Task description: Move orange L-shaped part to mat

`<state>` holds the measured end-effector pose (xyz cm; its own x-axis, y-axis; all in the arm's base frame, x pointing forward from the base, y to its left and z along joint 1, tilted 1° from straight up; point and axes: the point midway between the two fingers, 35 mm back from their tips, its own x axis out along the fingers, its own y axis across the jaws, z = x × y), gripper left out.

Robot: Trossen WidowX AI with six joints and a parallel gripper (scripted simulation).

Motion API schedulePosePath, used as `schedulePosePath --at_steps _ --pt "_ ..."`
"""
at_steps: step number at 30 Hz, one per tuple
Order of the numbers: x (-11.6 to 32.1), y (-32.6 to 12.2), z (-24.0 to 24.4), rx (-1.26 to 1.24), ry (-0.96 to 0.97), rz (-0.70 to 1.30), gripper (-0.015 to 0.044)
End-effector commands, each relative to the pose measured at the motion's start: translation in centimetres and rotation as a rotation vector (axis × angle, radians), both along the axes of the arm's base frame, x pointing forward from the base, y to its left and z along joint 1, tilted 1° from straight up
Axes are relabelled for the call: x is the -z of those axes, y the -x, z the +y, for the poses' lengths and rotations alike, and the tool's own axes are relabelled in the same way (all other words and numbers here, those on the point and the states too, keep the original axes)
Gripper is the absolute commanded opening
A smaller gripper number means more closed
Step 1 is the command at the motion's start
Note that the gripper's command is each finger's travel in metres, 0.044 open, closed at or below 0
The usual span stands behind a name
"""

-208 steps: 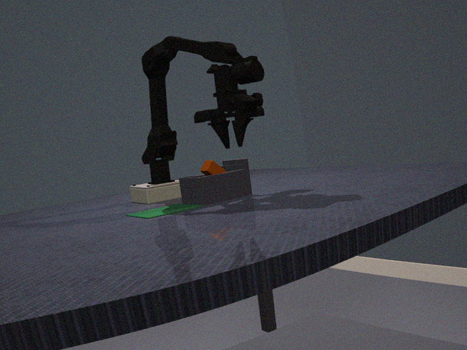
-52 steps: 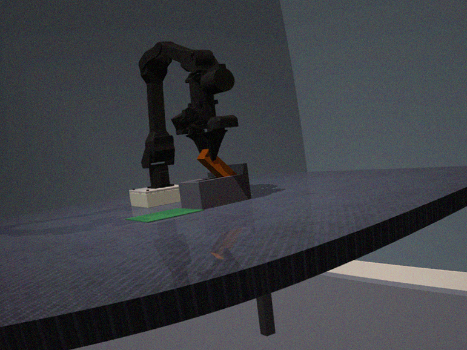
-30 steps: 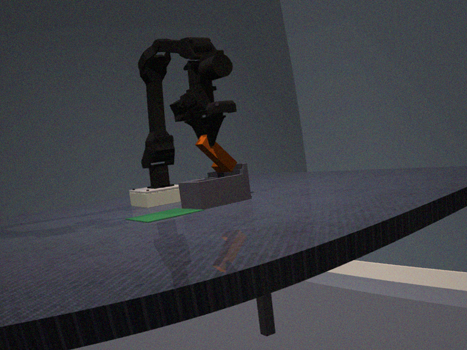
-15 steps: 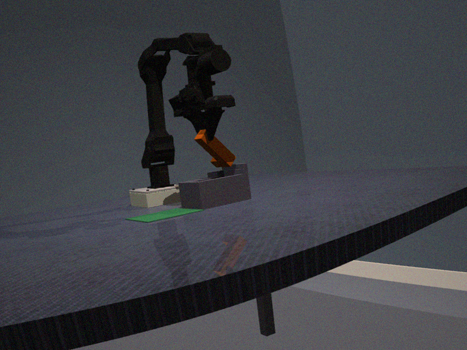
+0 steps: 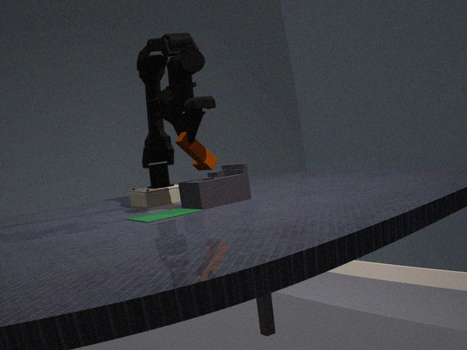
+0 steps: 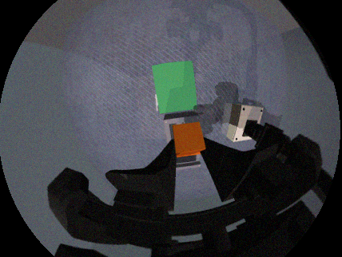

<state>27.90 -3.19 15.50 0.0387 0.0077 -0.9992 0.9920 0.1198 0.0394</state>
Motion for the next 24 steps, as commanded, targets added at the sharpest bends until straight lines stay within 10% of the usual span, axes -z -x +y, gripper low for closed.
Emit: schedulePosePath --at_steps 1,24 --pt "0.1 -0.2 -1.5 -0.003 -0.003 -0.001 0.0000" --pt "0.1 -0.5 -11.1 -0.003 0.005 -0.001 0.0000"
